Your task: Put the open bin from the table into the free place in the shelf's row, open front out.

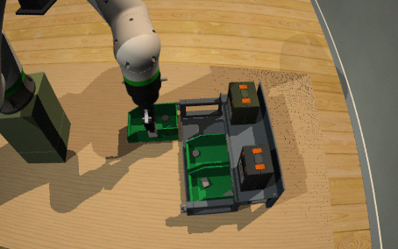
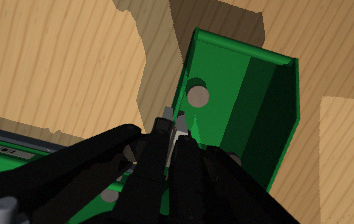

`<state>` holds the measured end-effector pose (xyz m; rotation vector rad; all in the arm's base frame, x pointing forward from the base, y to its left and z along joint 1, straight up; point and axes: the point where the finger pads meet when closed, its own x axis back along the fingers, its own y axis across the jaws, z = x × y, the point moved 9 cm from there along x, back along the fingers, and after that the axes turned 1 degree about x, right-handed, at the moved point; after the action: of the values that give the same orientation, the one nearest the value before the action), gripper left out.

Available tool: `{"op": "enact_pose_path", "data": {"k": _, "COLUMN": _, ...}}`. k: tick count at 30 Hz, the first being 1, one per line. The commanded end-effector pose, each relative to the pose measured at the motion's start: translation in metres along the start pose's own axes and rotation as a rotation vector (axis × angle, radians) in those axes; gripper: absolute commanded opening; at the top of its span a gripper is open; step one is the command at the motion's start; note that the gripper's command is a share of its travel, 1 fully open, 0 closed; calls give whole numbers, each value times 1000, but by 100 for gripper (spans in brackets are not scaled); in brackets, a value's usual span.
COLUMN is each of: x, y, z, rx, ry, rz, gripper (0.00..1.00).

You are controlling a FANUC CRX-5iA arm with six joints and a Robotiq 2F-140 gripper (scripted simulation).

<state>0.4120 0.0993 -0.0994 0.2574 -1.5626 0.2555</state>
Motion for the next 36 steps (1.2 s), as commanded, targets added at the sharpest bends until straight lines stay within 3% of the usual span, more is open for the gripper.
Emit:
{"op": "enact_pose_path", "data": {"k": 1, "x": 0, "y": 0, "z": 0, "rx": 0, "ry": 0, "rz": 0, "gripper": 0}}
{"op": "enact_pose_path", "data": {"k": 21, "x": 1, "y": 0, "z": -3, "rx": 0, "ry": 20, "rz": 0, "gripper": 0}}
{"op": "enact_pose_path", "data": {"k": 36, "x": 5, "y": 0, "z": -18, "rx": 0, "ry": 131, "rz": -3, "gripper": 0}}
